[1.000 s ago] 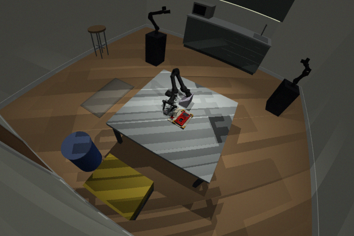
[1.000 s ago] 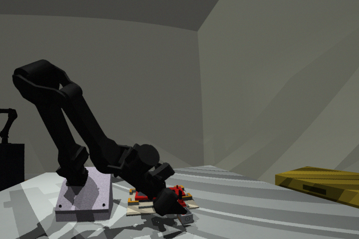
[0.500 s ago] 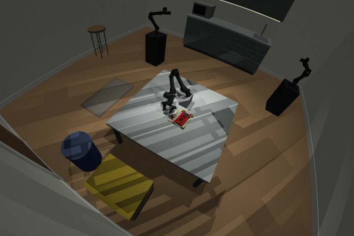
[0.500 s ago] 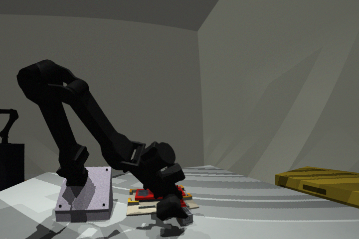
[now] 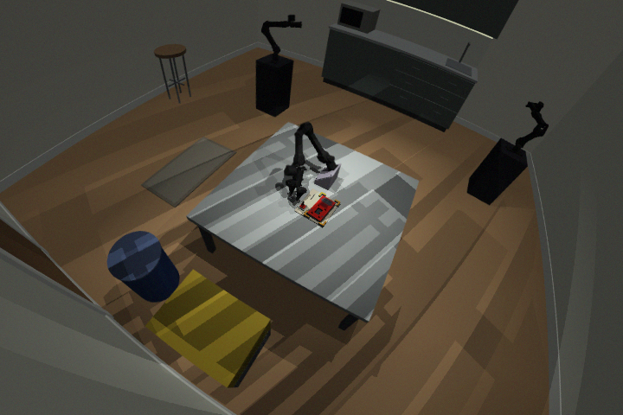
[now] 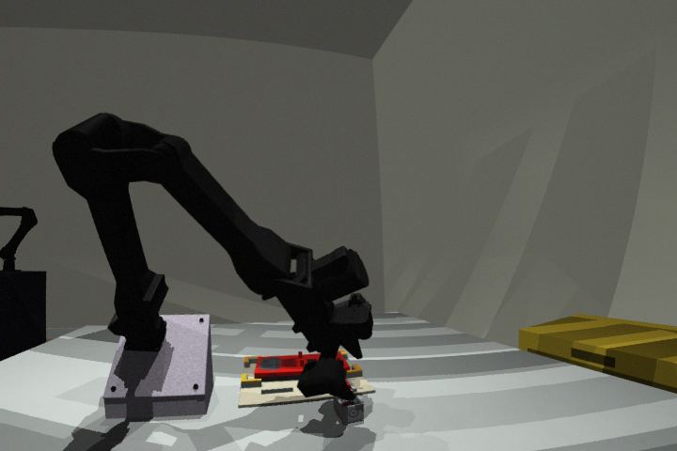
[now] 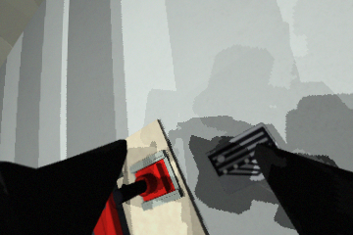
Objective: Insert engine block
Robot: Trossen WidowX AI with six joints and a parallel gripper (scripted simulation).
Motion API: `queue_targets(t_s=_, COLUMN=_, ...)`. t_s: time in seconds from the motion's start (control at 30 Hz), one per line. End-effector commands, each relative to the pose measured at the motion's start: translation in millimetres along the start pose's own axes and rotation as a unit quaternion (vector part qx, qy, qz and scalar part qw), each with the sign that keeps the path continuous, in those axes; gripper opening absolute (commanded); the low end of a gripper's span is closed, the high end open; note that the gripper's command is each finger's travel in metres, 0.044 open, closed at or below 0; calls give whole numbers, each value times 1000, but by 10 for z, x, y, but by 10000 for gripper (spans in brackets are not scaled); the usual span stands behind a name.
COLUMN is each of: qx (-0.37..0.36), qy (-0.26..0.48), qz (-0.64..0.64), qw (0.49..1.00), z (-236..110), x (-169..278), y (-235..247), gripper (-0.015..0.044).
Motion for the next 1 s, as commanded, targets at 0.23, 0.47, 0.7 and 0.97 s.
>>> queue_targets(t_s=0.23, qx=44, qy=79, qz=141, qw=986, z=-26, x=-23, y=52, gripper=440)
queue_targets(t_s=0.47, qx=94, qy=118, qz=234, qw=961, z=-107, x=-40, y=62, gripper=440)
queue_targets(t_s=0.7, qx=157, qy=138, qz=318, qw=925, z=-230, x=-78, y=52, gripper=440)
queue_targets(t_s=0.97, qx=240, qy=131, qz=406, qw=872, z=-429, x=-165, y=16, gripper=440)
Point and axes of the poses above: the point midway between the two fingers, 35 mm back from their tips, its own z axis out along the fingers, its own y axis across the jaws, x = y × z, the point moved 1 cm from there along -z, back along the fingers, and after that the axes turned 14 degrees about -z, right-handed, at the moved point
